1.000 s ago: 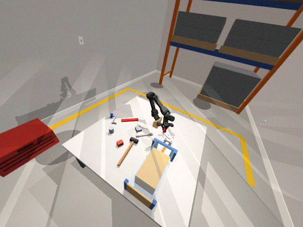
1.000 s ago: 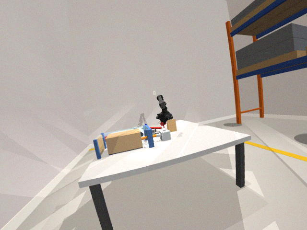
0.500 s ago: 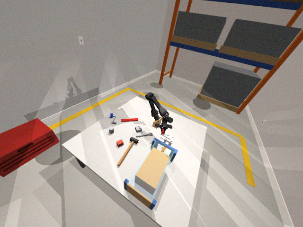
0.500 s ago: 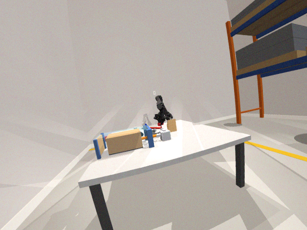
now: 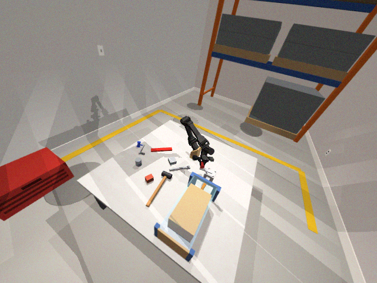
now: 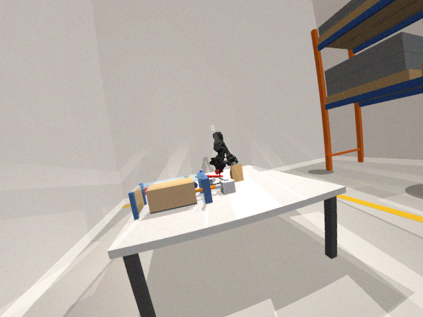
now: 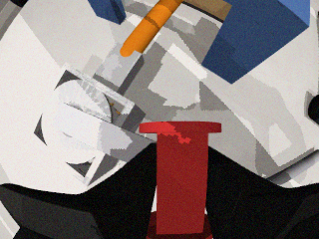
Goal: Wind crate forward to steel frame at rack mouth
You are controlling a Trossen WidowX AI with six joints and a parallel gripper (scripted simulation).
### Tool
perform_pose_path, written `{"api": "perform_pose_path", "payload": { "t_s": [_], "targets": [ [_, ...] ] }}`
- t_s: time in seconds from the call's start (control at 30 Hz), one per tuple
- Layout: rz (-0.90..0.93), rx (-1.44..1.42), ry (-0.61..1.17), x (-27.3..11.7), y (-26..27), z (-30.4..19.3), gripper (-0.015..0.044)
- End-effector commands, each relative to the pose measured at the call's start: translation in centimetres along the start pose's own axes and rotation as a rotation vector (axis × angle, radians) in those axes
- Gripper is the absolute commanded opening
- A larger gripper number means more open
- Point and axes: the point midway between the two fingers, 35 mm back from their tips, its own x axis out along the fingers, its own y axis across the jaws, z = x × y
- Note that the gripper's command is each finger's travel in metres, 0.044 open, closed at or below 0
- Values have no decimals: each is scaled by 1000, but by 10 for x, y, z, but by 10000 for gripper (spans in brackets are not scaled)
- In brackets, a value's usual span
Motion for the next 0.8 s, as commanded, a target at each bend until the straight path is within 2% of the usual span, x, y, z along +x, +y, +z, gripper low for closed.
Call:
{"api": "perform_pose_path", "payload": {
  "t_s": [0.0, 0.77],
  "targets": [
    [-11, 24, -10, 8, -5, 14, 0],
    [-11, 25, -12, 22, -5, 45, 0]
  ]
}}
